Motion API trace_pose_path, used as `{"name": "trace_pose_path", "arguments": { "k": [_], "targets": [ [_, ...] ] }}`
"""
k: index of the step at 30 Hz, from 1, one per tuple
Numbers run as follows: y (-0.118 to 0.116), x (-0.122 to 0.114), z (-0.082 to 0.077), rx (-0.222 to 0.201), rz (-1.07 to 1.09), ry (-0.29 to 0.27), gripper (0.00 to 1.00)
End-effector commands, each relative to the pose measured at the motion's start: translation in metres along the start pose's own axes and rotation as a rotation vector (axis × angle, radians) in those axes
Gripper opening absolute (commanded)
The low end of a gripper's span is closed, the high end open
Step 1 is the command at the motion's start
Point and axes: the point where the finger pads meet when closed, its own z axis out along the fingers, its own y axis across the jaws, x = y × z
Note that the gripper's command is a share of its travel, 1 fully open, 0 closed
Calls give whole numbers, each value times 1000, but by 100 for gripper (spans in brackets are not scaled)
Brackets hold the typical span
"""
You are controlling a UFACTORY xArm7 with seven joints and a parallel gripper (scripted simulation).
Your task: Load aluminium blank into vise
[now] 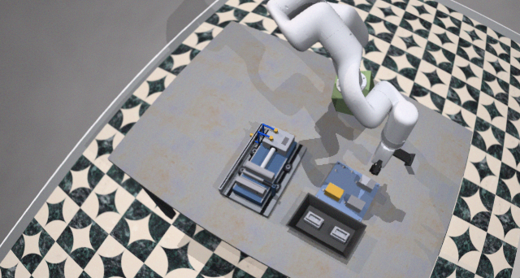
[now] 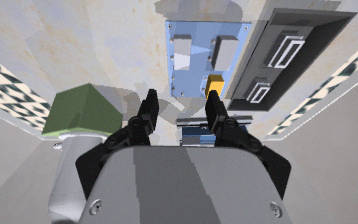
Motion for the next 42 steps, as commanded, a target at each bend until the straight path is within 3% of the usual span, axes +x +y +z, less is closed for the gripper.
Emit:
{"name": "trace_pose_path", "arguments": {
  "k": [1,12,14,29,42],
  "targets": [
    [1,1,4,-3,0,3,69],
    [1,1,39,-3,0,3,69],
    [1,1,39,-3,0,3,69],
    [1,1,99,-3,0,3,69],
    [1,2,123,-3,0,3,69]
  ]
}}
